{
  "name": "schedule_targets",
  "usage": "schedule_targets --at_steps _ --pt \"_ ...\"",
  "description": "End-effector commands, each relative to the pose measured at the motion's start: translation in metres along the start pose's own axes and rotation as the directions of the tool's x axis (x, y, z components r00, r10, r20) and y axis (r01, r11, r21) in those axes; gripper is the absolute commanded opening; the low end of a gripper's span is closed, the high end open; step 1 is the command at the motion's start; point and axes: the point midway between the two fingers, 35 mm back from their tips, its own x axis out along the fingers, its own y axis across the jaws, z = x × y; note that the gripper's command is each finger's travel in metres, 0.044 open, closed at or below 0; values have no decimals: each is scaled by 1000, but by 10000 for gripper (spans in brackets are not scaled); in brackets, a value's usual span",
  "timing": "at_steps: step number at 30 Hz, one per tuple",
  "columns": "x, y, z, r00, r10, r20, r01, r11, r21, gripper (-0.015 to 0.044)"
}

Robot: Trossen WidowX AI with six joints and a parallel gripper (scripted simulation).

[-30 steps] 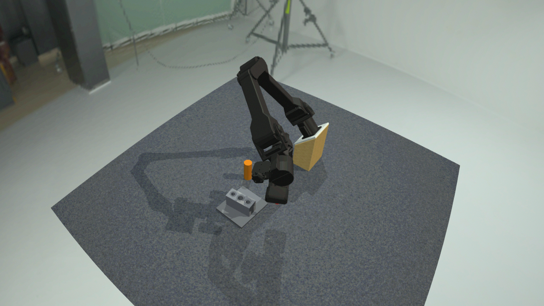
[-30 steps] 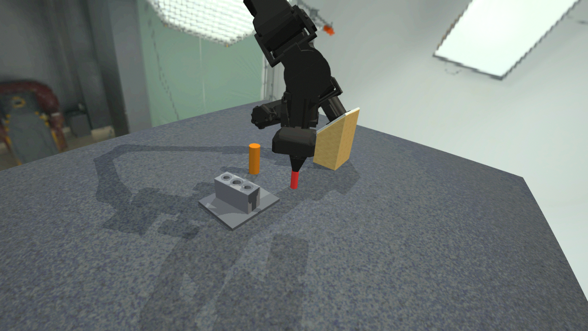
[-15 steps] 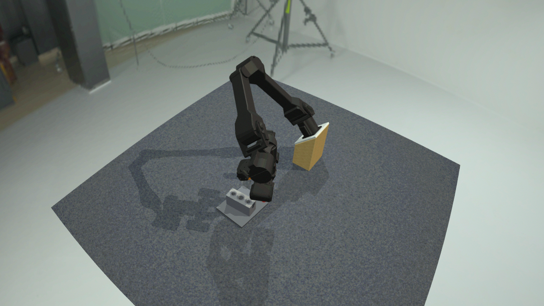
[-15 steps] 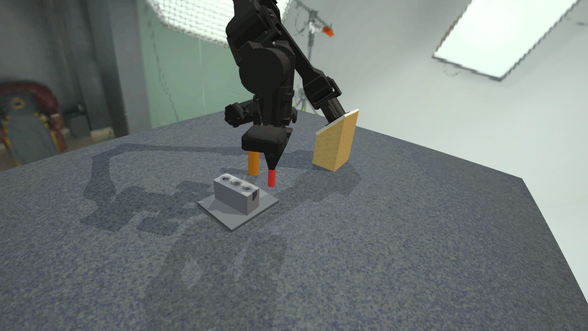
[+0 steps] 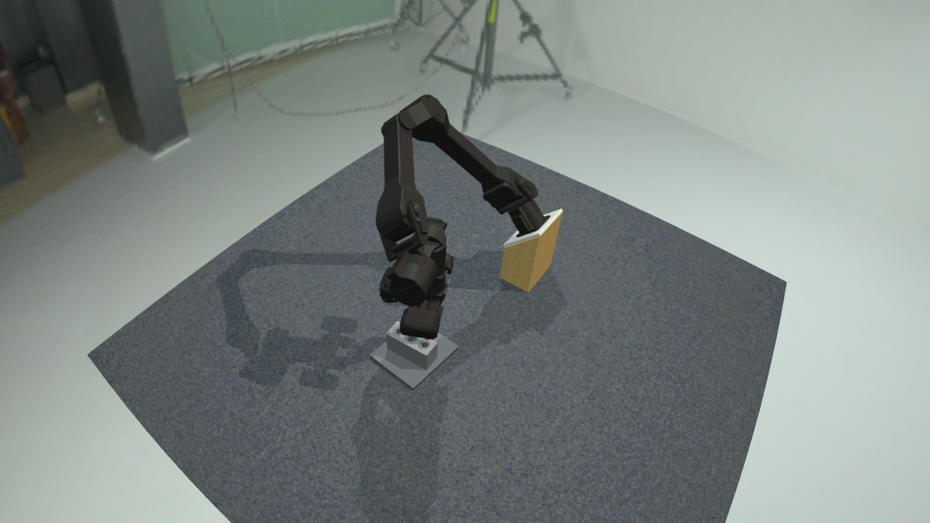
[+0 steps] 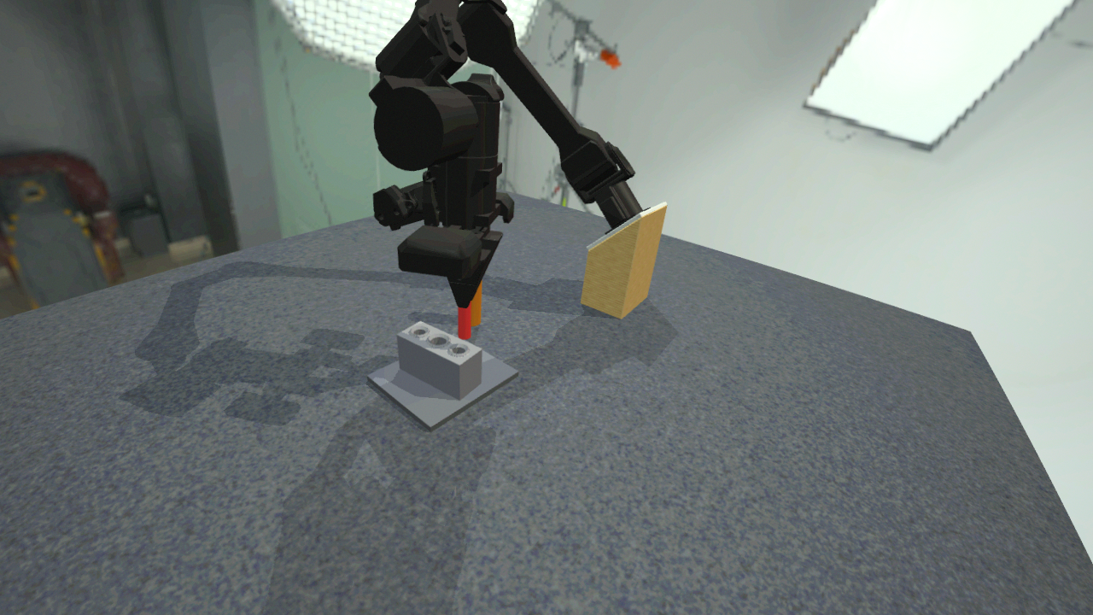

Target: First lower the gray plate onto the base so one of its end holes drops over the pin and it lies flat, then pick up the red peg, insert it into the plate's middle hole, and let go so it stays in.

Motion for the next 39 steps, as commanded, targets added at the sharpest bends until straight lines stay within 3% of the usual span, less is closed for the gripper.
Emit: schedule_targets --at_steps 1,39 --pt "0 -1 13 1000 0 8 0 1000 5 0" --pt "0 -5 32 1000 -5 14 5 1000 7 0"
